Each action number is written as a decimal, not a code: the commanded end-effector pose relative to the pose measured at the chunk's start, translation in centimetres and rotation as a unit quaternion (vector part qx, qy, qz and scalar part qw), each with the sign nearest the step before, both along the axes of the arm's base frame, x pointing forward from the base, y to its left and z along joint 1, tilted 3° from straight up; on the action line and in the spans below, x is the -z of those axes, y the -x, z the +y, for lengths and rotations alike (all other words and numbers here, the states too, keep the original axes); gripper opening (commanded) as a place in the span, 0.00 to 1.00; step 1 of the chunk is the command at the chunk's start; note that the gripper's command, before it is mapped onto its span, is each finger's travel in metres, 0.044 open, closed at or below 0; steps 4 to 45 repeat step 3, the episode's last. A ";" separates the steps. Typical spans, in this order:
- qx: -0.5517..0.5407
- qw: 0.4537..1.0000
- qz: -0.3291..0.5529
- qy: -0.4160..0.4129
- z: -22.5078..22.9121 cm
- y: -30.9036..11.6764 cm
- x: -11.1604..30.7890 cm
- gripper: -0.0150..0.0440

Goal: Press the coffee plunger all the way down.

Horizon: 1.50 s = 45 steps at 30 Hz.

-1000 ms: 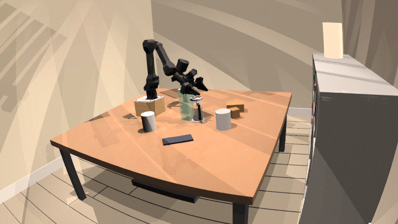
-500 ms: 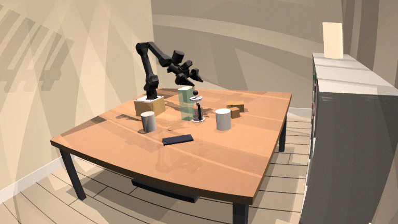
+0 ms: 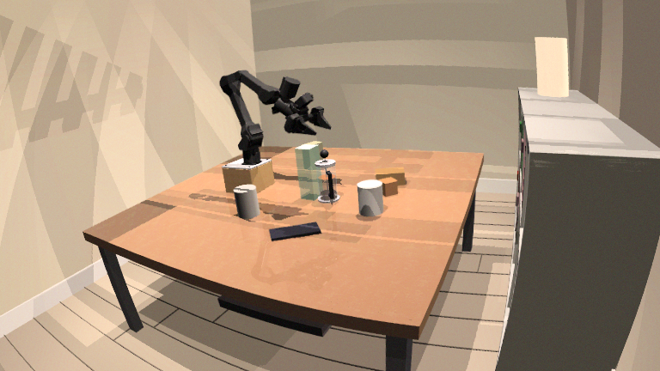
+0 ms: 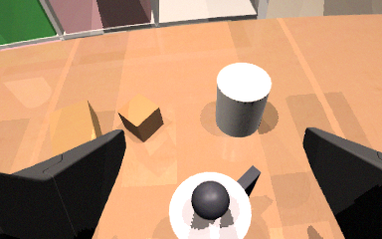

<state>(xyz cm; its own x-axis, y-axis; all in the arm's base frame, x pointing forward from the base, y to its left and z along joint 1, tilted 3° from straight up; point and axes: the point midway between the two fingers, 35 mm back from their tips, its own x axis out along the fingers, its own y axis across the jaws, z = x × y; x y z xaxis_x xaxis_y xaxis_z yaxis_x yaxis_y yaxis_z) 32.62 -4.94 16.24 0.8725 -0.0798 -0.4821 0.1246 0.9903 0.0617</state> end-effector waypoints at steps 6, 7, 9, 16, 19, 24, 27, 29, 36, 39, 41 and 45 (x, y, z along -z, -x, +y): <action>-0.004 1.000 0.000 0.001 0.1 0.0 0.0 1.00; -0.004 1.000 0.000 0.001 0.1 0.0 0.0 1.00; -0.004 1.000 0.000 0.001 0.1 0.0 0.0 1.00; -0.004 1.000 0.000 0.001 0.1 0.0 0.0 1.00; -0.004 1.000 0.000 0.001 0.1 0.0 0.0 1.00; -0.004 1.000 0.000 0.001 0.1 0.0 0.0 1.00; -0.004 1.000 0.000 0.001 0.1 0.0 0.0 1.00; -0.004 1.000 0.000 0.001 0.1 0.0 0.0 1.00; -0.004 1.000 0.000 0.001 0.1 0.0 0.0 1.00; -0.004 1.000 0.000 0.001 0.1 0.0 0.0 1.00; -0.004 1.000 0.000 0.001 0.1 0.0 0.0 1.00; -0.004 1.000 0.000 0.001 0.1 0.0 0.0 1.00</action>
